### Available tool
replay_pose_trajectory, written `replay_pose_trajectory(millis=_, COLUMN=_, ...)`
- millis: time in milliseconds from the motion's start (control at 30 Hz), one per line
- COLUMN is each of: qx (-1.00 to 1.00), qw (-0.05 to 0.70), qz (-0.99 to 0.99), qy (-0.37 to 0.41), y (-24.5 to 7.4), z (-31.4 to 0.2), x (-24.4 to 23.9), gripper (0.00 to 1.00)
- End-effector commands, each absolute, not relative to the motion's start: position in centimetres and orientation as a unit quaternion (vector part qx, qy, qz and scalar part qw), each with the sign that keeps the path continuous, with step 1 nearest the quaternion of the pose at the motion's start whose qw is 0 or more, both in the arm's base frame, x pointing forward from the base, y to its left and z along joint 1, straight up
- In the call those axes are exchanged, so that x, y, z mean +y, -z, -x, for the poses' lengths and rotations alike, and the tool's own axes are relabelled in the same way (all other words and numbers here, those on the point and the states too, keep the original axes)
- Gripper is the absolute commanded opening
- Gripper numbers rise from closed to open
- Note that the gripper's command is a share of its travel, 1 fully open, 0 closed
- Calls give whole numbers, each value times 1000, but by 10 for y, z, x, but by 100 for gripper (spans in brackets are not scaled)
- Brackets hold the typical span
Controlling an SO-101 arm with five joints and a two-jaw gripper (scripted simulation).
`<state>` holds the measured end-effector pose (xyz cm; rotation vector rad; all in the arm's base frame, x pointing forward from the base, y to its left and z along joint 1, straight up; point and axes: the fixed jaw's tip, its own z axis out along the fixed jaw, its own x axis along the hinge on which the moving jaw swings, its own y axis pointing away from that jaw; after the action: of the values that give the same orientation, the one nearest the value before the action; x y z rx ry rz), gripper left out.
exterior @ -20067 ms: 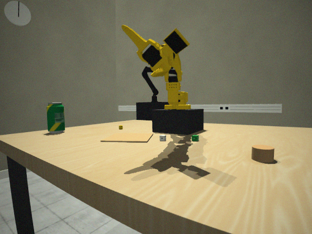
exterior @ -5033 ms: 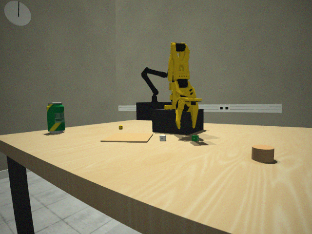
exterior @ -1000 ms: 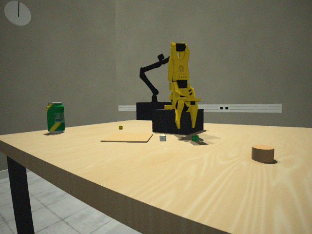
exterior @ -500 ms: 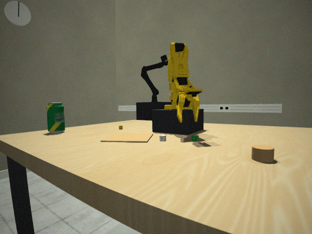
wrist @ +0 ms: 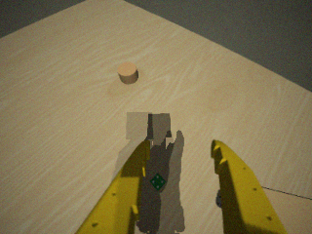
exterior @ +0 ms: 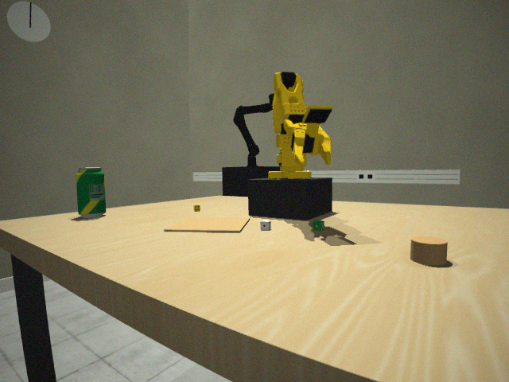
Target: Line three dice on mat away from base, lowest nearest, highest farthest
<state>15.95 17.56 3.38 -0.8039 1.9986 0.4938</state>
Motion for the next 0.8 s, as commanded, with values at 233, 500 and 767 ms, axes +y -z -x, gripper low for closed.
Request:
replay_pose_trajectory(millis=233, qx=805, qw=453, qz=326, qy=-204, y=-38, z=-158, x=176, gripper=25)
replay_pose_trajectory(millis=500, qx=804, qw=445, qz=347, qy=-190, y=-37, z=-160, x=180, gripper=25)
replay_pose_trajectory(millis=767, qx=800, qw=428, qz=387, qy=-165, y=-36, z=-163, x=185, gripper=25)
